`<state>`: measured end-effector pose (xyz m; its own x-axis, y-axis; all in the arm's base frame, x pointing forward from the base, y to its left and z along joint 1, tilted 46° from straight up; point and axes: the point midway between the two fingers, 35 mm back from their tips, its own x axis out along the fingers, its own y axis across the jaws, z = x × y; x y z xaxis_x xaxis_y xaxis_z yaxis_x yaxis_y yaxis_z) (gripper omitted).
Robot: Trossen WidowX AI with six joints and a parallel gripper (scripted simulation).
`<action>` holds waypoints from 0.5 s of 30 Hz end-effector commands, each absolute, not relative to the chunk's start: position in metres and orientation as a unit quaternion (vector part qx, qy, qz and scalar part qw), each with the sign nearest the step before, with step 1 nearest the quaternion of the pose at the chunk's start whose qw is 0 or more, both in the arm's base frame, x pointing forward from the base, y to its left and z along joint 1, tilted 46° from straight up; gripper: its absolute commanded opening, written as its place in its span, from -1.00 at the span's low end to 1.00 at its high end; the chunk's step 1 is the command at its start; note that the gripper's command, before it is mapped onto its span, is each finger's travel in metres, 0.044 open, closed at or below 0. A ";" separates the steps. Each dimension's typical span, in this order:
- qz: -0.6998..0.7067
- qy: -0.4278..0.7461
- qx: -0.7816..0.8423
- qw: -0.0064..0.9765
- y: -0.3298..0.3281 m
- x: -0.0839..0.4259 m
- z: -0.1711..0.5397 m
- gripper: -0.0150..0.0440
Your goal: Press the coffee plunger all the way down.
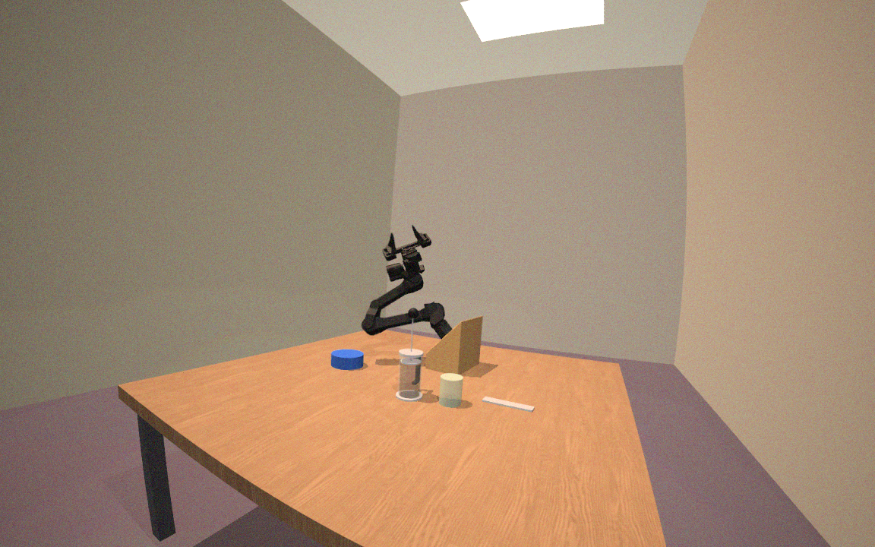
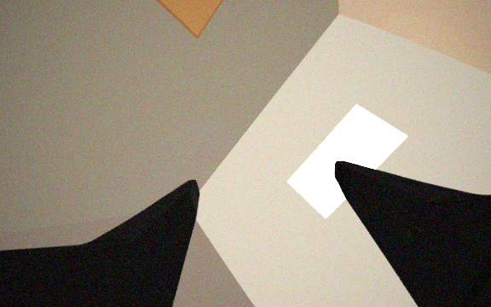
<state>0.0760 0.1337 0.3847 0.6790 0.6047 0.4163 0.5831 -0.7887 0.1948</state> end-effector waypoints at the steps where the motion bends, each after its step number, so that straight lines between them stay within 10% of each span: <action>1: 0.238 0.321 0.916 0.035 0.136 0.075 0.385 0.95; 15: 0.302 0.210 0.823 0.432 0.209 0.080 0.368 1.00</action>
<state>0.0728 0.1861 0.3770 0.7024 0.6093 0.3680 0.2474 -0.6937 0.6764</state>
